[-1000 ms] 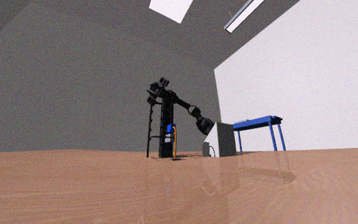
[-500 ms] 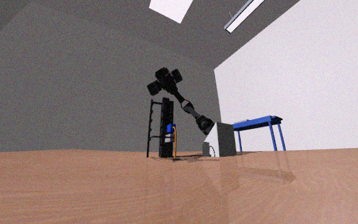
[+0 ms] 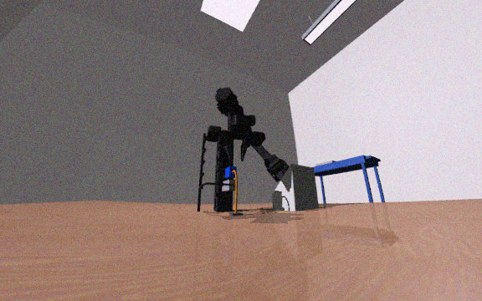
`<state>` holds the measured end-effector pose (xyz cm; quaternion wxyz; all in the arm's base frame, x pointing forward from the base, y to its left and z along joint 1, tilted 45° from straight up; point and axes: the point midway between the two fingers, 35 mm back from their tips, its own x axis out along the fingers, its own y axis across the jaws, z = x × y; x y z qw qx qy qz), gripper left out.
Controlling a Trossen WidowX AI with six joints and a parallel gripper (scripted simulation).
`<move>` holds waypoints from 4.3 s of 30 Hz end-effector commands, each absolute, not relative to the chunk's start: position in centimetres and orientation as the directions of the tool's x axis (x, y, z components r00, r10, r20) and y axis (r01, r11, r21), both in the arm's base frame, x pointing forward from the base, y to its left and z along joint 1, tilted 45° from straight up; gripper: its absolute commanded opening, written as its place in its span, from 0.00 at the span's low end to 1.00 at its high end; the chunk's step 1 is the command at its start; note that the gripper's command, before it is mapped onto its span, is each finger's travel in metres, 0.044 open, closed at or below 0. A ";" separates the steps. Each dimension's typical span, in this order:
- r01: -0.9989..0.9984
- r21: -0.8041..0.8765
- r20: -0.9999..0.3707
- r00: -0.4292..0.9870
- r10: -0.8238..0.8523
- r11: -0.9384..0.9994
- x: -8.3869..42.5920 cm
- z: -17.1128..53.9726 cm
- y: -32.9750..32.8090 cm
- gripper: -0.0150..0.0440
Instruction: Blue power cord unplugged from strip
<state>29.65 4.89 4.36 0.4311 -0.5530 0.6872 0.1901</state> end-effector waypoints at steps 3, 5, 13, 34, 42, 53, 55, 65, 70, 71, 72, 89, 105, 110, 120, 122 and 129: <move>-0.967 -0.117 -0.719 -0.073 -0.691 0.224 29.0 4.2 3.7 0.53; -0.967 -0.117 -0.719 -0.073 -0.691 0.224 29.0 4.2 3.7 0.53; -0.967 -0.117 -0.719 -0.073 -0.691 0.224 28.9 4.3 3.6 0.53; -0.968 -0.116 -0.718 -0.074 -0.692 0.224 28.1 6.7 1.2 0.53; -0.968 -0.116 -0.717 -0.074 -0.693 0.224 28.0 6.9 0.9 0.53; -0.968 -0.117 -0.717 -0.074 -0.693 0.224 27.9 6.1 0.1 0.53; -0.965 -0.121 -0.721 -0.075 -0.689 0.232 28.0 6.2 0.3 0.48; -0.965 -0.121 -0.721 -0.075 -0.689 0.232 28.0 6.2 0.3 0.27; -0.965 -0.121 -0.721 -0.075 -0.689 0.231 28.1 6.1 0.5 0.25; -0.965 -0.121 -0.721 -0.075 -0.689 0.231 28.1 6.0 0.6 0.25; -0.965 -0.121 -0.721 -0.075 -0.689 0.231 28.2 5.9 0.7 0.25; -0.966 -0.119 -0.722 -0.074 -0.688 0.228 29.0 4.2 2.7 0.25; -0.967 -0.115 -0.720 -0.077 -0.689 0.228 29.2 3.4 3.6 0.39; -0.967 -0.115 -0.720 -0.077 -0.689 0.228 29.2 3.4 3.6 0.53; -0.967 -0.117 -0.719 -0.073 -0.691 0.224 29.3 3.8 4.1 0.53; -0.967 -0.117 -0.719 -0.073 -0.691 0.224 29.3 3.8 4.1 0.53; -0.967 -0.117 -0.719 -0.073 -0.691 0.224 29.2 4.2 3.7 0.53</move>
